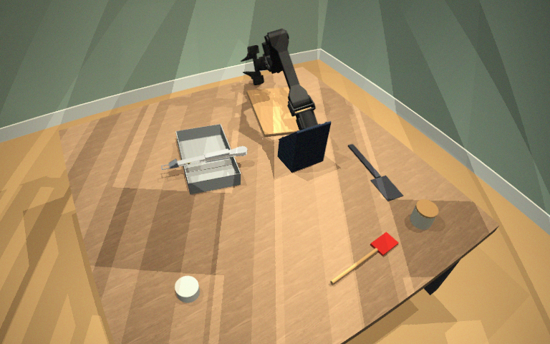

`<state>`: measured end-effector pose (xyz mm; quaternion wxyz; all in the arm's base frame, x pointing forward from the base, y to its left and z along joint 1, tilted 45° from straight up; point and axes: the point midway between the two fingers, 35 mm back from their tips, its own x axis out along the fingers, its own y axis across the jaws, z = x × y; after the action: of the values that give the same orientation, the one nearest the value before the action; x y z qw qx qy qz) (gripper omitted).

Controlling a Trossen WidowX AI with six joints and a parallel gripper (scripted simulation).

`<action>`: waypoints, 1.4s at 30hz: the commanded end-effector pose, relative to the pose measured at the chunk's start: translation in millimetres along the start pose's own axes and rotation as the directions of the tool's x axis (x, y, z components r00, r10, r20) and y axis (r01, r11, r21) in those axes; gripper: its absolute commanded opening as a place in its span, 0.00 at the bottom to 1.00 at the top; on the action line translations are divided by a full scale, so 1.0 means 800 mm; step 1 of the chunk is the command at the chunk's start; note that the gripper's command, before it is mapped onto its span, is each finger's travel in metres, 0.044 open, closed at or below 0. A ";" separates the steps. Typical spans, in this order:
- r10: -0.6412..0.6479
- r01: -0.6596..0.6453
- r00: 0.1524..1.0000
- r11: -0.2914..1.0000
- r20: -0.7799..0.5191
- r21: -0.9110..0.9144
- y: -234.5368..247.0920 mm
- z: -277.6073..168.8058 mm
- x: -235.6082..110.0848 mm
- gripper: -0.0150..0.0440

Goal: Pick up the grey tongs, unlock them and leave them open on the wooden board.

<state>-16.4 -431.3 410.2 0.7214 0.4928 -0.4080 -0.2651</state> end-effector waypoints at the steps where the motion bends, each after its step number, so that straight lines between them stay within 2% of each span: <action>1: 0.010 -0.013 0.999 0.998 -0.047 -0.062 0.005 -0.044 0.039 0.69; 5: 0.014 -0.028 0.994 0.992 -0.110 -0.126 0.010 -0.094 0.071 0.69; 12: -0.076 0.043 0.980 0.983 -0.186 -0.177 -0.021 -0.170 0.114 0.69; 18: -0.185 0.106 0.940 0.957 -0.286 -0.270 -0.051 -0.263 0.142 0.69; 23: -0.277 0.124 0.881 0.918 -0.384 -0.376 -0.071 -0.352 0.149 0.69; 27: -0.354 0.113 0.813 0.874 -0.462 -0.472 -0.085 -0.424 0.141 0.69; 34: -0.493 0.051 0.660 0.782 -0.566 -0.622 -0.107 -0.547 0.100 0.69; 37: -0.518 -0.039 0.593 0.746 -0.616 -0.664 -0.109 -0.600 0.078 0.69; 42: -0.612 -0.087 0.493 0.672 -0.618 -0.735 -0.118 -0.646 0.037 0.69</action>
<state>428.5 -261.3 257.7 0.8936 0.3432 0.1489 -0.2479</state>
